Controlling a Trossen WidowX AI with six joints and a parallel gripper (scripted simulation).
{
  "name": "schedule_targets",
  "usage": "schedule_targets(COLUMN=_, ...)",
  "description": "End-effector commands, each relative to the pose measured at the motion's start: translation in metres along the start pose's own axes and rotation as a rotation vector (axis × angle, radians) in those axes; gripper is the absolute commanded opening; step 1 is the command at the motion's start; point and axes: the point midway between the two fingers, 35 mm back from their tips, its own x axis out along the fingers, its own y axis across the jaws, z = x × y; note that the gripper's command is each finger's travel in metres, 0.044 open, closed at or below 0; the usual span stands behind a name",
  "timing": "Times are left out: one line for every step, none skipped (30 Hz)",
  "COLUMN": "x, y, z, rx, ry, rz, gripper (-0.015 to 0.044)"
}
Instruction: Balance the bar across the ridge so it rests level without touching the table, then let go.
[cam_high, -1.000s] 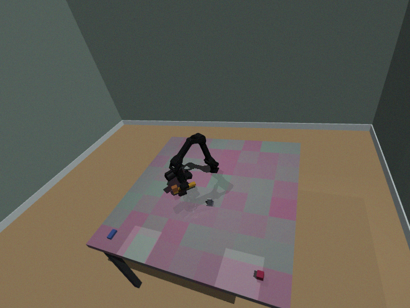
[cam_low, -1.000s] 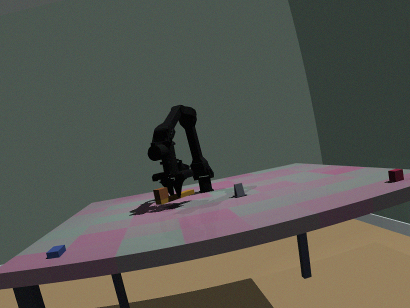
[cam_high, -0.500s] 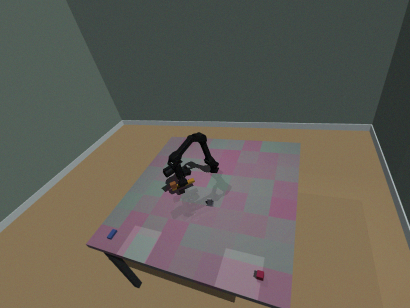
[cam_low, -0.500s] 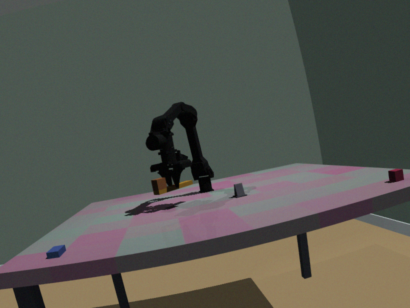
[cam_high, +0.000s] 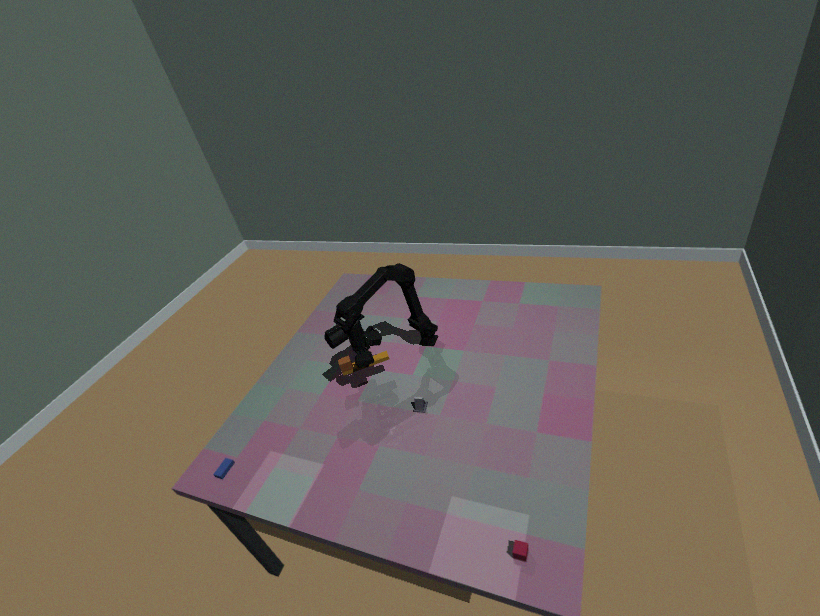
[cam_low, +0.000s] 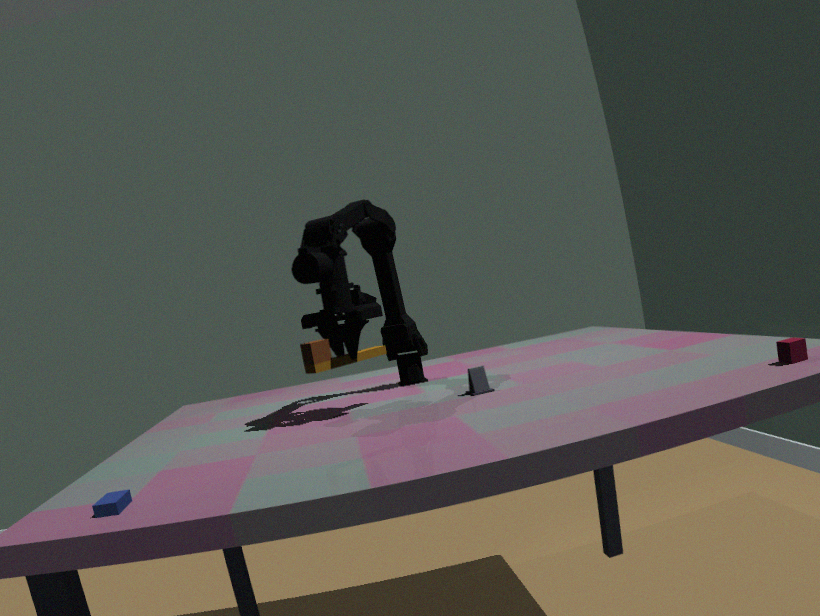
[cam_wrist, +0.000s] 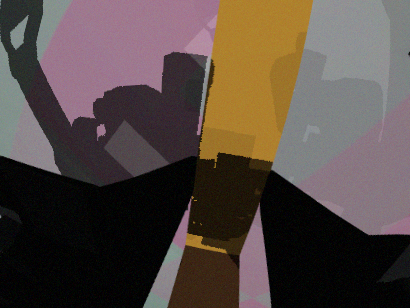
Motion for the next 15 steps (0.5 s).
schedule_targets(x=-0.003, y=-0.012, z=0.002, rx=0.083, ry=0.004, rz=-0.008, gripper=0.0000)
schedule_targets(x=-0.003, y=-0.016, z=0.003, rx=0.113, ry=0.004, rz=-0.008, gripper=0.0000)
schedule_targets(x=-0.004, y=-0.019, z=0.004, rx=0.143, ry=0.004, rz=-0.008, gripper=0.0000)
schedule_targets(x=-0.004, y=-0.023, z=0.006, rx=0.173, ry=0.003, rz=-0.009, gripper=0.0000)
schedule_targets(x=-0.004, y=-0.026, z=0.007, rx=0.204, ry=0.003, rz=-0.009, gripper=0.0000)
schedule_targets(x=-0.004, y=-0.029, z=0.008, rx=0.233, ry=0.003, rz=-0.010, gripper=0.0000)
schedule_targets(x=-0.004, y=-0.033, z=0.009, rx=0.263, ry=0.003, rz=-0.010, gripper=0.0000)
schedule_targets(x=-0.004, y=-0.036, z=0.010, rx=0.293, ry=0.002, rz=-0.010, gripper=0.0000)
schedule_targets(x=-0.004, y=-0.040, z=0.012, rx=0.322, ry=0.002, rz=-0.011, gripper=0.0000)
schedule_targets(x=-0.004, y=-0.043, z=0.013, rx=0.352, ry=0.002, rz=-0.011, gripper=0.0000)
schedule_targets(x=-0.004, y=-0.046, z=0.014, rx=0.381, ry=0.001, rz=-0.012, gripper=0.0000)
schedule_targets(x=-0.004, y=-0.050, z=0.016, rx=0.411, ry=0.001, rz=-0.012, gripper=0.0000)
schedule_targets(x=-0.005, y=-0.053, z=0.017, rx=0.440, ry=0.000, rz=-0.012, gripper=0.0000)
schedule_targets(x=-0.005, y=-0.056, z=0.018, rx=0.469, ry=0.000, rz=-0.013, gripper=0.0000)
schedule_targets(x=-0.005, y=-0.059, z=0.020, rx=0.498, ry=0.000, rz=-0.013, gripper=0.0000)
